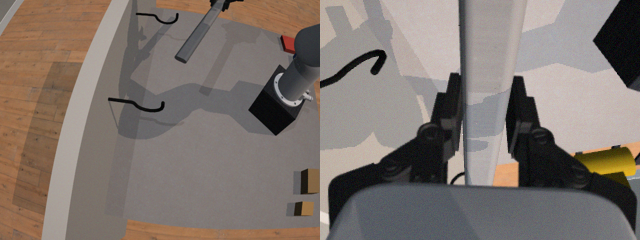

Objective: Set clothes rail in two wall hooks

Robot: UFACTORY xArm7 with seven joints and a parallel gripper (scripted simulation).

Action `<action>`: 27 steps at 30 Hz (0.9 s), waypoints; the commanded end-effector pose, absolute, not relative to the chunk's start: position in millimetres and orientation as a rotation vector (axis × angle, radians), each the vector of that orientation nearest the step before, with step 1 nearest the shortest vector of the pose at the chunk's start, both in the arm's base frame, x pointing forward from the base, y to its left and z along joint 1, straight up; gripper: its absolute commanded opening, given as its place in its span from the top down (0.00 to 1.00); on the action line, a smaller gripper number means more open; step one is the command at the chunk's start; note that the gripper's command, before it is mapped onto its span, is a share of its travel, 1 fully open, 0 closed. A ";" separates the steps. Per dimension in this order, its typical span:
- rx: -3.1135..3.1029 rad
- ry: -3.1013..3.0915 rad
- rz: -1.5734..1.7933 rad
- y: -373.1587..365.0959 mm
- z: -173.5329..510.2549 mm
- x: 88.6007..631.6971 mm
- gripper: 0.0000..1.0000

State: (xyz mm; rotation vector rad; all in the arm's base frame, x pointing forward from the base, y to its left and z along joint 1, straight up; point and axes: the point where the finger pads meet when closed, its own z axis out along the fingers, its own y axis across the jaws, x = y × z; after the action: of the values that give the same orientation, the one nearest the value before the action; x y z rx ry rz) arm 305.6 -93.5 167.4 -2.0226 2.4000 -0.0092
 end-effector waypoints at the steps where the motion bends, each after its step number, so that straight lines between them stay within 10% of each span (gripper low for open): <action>1: -2.021 2.398 -0.015 -93.9 169.5 306.8 1.00; 27: -2.021 2.398 -0.014 -49.8 169.3 306.2 1.00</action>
State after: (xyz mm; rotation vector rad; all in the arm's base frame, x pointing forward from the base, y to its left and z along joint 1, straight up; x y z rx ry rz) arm 305.1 -59.4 167.8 -2.0229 2.3997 -0.0088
